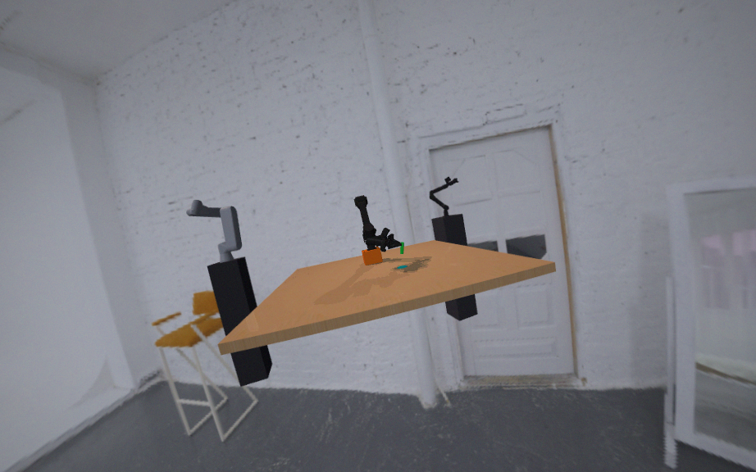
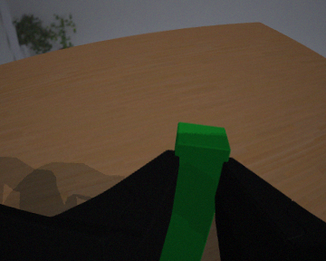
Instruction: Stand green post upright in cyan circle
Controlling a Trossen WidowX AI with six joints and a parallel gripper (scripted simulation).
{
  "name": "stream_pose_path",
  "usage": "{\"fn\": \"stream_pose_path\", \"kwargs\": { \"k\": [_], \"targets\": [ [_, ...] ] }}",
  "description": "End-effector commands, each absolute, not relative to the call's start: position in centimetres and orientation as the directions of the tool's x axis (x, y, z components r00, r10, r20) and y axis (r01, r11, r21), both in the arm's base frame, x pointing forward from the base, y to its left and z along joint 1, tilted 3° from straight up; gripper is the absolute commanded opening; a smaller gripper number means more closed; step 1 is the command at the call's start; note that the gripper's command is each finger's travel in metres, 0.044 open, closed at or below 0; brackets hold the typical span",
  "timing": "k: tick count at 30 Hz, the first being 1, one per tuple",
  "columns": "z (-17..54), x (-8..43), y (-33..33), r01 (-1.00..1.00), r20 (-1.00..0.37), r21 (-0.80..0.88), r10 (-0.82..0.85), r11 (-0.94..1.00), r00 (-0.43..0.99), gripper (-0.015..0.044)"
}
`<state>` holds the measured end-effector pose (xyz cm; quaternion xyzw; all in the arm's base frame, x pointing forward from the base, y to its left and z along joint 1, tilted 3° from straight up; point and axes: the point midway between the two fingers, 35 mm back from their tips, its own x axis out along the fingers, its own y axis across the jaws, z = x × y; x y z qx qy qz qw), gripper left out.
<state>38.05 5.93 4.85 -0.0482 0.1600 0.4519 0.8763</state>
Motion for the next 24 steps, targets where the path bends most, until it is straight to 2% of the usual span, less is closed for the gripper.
{"fn": "stream_pose_path", "kwargs": {
  "k": [1,24],
  "targets": [
    [5.1,37.6,5.8,-0.812,-0.304,0.059,0.785,0.581,0.540,0.0023],
    [6.1,35.4,5.3,-0.842,-0.197,0.017,0.827,0.540,0.526,0.0023]
  ]
}}
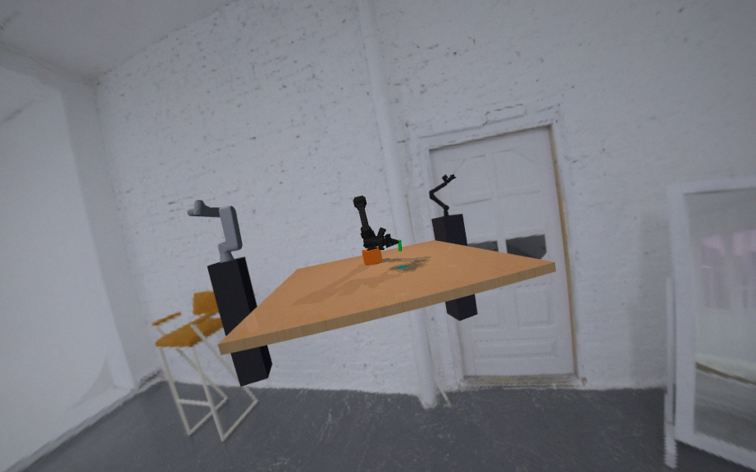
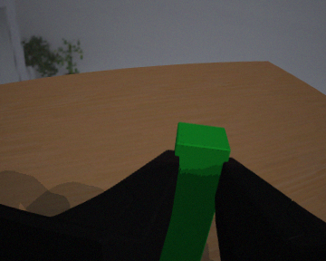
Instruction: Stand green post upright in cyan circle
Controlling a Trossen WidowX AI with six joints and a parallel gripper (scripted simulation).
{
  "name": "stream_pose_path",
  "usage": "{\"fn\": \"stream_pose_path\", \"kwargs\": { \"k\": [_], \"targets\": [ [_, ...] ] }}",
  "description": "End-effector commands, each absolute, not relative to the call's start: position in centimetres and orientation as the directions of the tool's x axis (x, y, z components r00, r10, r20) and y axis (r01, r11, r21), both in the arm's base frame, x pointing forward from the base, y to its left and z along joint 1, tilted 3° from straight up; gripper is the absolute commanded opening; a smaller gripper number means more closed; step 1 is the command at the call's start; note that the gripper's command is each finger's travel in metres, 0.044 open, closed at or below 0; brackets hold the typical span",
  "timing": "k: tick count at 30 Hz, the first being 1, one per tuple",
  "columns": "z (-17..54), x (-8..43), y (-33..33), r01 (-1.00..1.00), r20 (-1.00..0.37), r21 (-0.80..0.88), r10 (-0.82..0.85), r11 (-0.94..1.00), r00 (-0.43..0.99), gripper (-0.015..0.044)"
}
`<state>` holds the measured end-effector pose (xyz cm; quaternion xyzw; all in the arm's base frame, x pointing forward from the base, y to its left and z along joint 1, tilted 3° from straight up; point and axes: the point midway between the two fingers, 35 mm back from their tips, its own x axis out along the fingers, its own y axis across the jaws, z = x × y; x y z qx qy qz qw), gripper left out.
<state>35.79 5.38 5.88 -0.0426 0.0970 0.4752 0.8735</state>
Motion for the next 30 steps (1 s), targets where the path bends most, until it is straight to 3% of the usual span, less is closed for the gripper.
{"fn": "stream_pose_path", "kwargs": {
  "k": [1,30],
  "targets": [
    [6.1,35.3,5.3,-0.843,-0.192,0.015,0.829,0.538,0.525,0.0023],
    [6.8,33.5,5.1,-0.863,-0.130,-0.022,0.854,0.505,0.504,0.0023]
  ]
}}
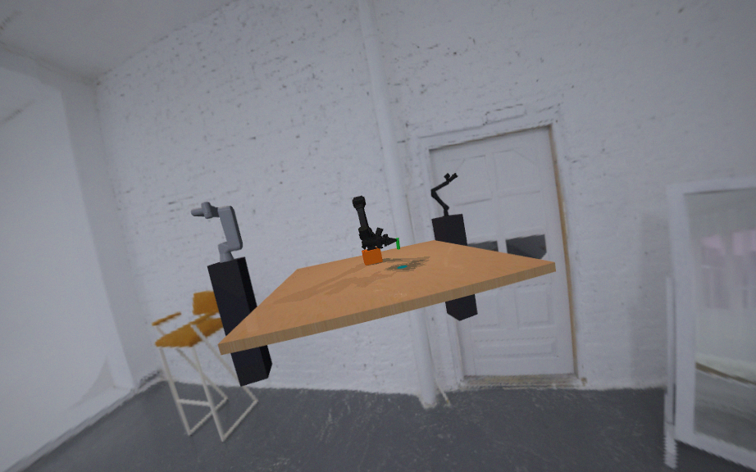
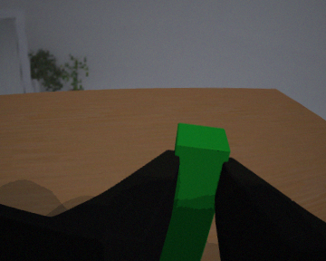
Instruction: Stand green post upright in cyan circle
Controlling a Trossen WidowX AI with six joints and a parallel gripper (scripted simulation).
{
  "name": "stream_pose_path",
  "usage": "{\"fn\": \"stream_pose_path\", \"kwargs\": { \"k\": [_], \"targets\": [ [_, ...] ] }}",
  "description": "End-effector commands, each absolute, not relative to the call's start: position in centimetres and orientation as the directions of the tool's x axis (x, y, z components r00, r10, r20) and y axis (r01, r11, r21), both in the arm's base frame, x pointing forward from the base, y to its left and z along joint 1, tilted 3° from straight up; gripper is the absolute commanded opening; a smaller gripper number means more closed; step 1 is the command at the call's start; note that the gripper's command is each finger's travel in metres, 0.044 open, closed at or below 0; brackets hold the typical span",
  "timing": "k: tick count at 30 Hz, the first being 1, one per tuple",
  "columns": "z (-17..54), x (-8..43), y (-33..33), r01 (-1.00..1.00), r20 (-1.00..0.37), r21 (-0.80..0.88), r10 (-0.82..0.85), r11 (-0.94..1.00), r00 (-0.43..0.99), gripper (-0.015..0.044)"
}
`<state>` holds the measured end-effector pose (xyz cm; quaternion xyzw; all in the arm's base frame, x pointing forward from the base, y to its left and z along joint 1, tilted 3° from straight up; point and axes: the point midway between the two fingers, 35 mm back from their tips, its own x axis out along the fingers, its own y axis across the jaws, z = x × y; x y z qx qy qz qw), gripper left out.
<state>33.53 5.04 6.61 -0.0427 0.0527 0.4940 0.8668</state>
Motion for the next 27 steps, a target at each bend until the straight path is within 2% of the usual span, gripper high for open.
{"fn": "stream_pose_path", "kwargs": {
  "k": [1,27],
  "targets": [
    [6.8,33.5,5.1,-0.863,-0.130,-0.022,0.854,0.505,0.504,0.0023],
    [0.5,33.8,4.7,-0.863,-0.130,-0.022,0.854,0.505,0.503,0.0023]
  ]
}}
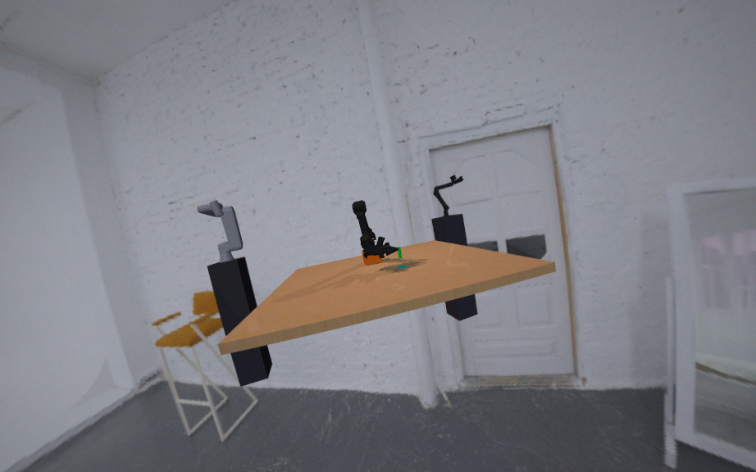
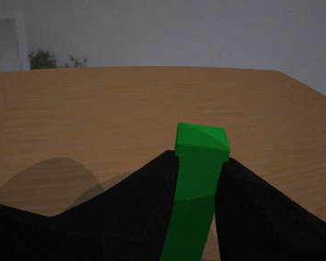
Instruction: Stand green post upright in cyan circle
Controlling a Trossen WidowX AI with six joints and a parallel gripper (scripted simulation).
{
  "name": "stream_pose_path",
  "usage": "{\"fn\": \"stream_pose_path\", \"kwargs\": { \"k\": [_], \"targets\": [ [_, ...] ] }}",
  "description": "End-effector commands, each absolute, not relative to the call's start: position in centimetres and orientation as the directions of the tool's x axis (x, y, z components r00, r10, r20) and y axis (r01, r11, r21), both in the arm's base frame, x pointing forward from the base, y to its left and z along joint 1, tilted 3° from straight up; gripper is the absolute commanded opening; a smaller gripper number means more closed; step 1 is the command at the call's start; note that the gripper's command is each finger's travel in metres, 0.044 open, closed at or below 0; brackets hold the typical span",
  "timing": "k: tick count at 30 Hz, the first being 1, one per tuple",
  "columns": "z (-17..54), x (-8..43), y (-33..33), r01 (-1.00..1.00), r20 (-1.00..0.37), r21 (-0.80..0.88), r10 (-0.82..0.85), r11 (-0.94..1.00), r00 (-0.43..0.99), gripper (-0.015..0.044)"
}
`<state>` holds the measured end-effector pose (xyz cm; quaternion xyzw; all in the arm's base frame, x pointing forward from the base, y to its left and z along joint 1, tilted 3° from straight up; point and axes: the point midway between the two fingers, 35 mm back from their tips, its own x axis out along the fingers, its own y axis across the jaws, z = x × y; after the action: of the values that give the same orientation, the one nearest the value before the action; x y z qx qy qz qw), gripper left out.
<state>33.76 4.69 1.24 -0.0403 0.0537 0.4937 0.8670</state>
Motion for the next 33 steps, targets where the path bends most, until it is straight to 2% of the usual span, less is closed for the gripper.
{"fn": "stream_pose_path", "kwargs": {
  "k": [1,18,30,33],
  "targets": [
    [0.2,33.8,4.6,-0.863,-0.130,-0.022,0.854,0.505,0.503,0.0023],
    [-3.9,33.5,4.7,-0.861,-0.134,-0.013,0.852,0.509,0.506,0.0023],
    [-4.1,33.5,4.7,-0.860,-0.134,-0.013,0.852,0.510,0.507,0.0023],
    [-4.1,33.5,4.7,-0.860,-0.134,-0.013,0.852,0.510,0.507,0.0101]
  ]
}}
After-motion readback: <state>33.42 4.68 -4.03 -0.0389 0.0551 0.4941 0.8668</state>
